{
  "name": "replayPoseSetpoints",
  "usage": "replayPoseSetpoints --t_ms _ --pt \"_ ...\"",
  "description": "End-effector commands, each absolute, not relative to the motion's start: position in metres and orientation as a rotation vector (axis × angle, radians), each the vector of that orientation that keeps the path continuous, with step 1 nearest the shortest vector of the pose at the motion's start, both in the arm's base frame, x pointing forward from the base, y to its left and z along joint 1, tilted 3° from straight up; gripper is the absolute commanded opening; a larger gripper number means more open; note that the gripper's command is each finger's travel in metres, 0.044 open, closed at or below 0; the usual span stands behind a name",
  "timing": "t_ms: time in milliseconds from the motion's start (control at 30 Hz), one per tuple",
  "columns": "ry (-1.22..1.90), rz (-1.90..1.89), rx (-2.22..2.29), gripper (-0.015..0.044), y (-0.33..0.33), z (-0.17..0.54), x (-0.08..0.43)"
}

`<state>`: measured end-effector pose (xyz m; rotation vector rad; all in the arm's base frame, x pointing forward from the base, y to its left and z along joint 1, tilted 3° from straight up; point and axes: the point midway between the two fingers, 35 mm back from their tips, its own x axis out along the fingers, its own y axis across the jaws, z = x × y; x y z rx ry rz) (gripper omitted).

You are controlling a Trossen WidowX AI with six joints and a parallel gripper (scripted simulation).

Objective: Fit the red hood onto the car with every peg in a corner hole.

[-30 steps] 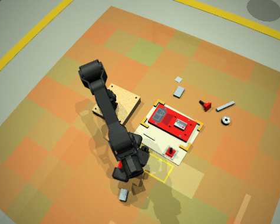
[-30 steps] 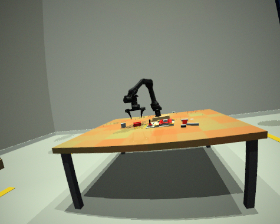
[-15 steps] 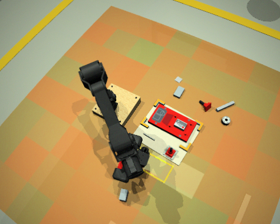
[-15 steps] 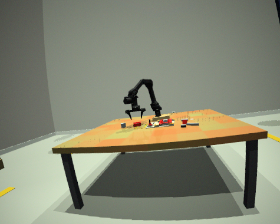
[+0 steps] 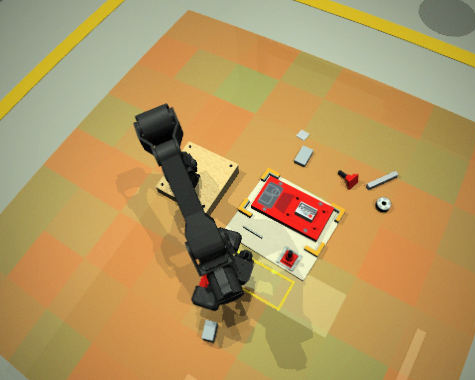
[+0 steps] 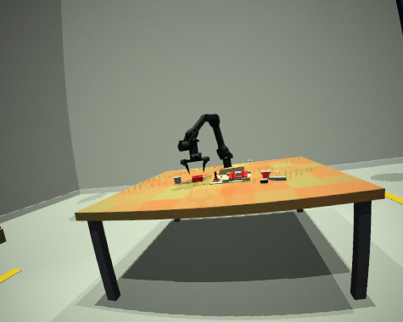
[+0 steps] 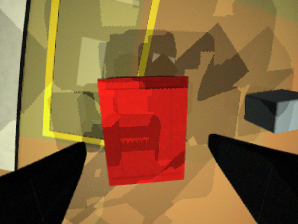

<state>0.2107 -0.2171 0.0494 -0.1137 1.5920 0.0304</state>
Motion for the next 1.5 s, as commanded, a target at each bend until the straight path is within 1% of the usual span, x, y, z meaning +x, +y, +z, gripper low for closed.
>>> replayPoseSetpoints --t_ms 0,1467 --pt "1.598 0.032 -0.118 0.044 -0.217 0.046 0.209" --pt "1.599 0.032 -0.118 0.044 -0.218 0.023 0.208"
